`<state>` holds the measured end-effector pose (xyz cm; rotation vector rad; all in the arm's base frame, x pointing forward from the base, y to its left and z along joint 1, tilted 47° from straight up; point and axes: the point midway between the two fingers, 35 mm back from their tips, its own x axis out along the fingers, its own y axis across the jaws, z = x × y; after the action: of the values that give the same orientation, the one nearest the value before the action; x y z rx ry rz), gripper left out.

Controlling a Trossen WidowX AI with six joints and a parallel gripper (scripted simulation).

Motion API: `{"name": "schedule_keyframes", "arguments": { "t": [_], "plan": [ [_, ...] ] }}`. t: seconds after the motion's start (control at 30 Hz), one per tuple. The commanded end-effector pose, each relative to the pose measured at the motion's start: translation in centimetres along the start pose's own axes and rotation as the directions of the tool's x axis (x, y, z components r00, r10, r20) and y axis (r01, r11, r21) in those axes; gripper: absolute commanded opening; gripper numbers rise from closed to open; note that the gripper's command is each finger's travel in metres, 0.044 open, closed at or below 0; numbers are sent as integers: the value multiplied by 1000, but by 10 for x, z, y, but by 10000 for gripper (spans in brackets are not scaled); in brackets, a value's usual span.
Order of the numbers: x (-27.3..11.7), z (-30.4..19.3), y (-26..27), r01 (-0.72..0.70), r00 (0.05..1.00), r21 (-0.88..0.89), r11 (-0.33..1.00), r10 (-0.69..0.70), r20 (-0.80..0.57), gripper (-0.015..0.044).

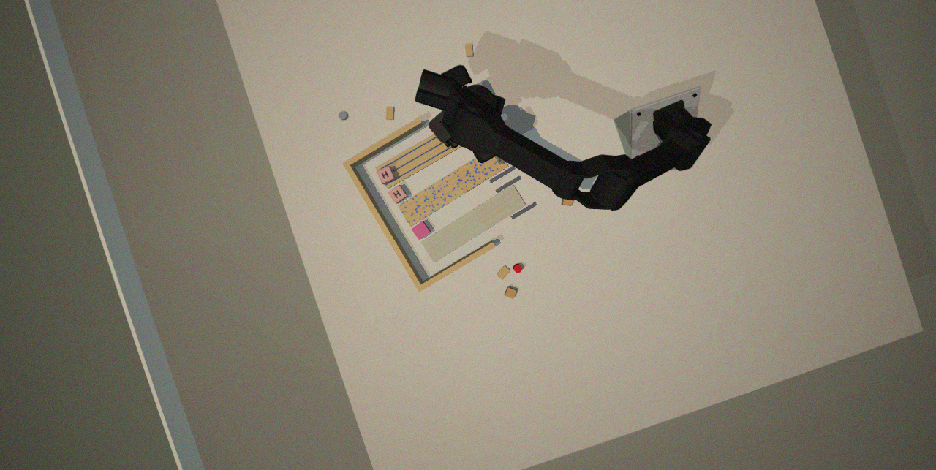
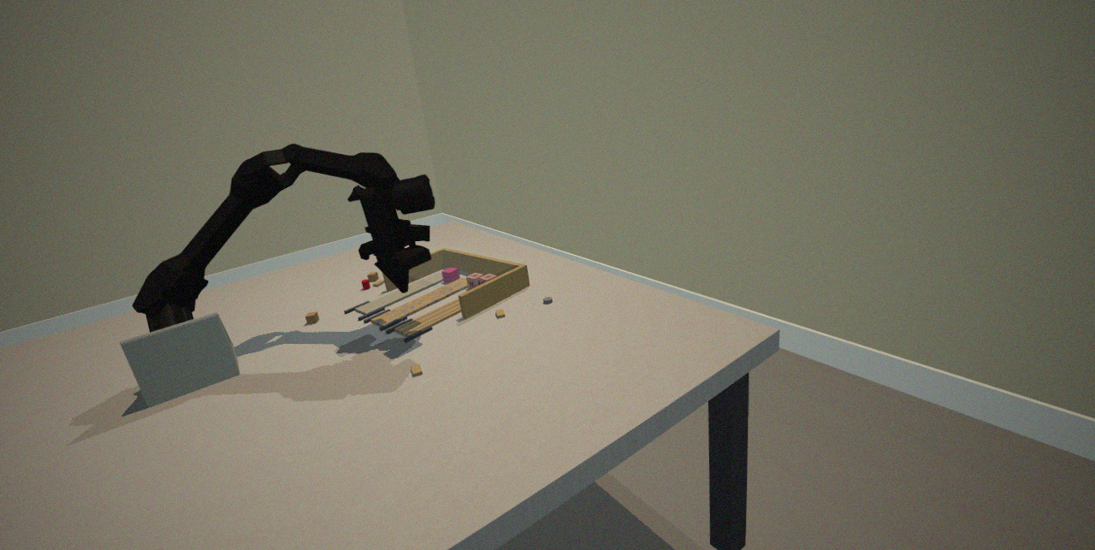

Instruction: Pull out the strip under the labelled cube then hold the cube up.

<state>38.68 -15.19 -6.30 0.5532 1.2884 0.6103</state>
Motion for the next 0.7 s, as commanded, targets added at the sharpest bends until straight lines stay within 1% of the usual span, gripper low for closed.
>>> {"name": "schedule_keyframes", "arguments": {
  "t": [0.0,0.17,0.67],
  "plan": [
    [8,-1,-1,-26,998,-24,999,24,-61,0],
    [10,-1,-1,-26,998,-24,999,24,-61,0],
    [35,-1,0,-26,998,-24,999,24,-60,0]
  ]
}}
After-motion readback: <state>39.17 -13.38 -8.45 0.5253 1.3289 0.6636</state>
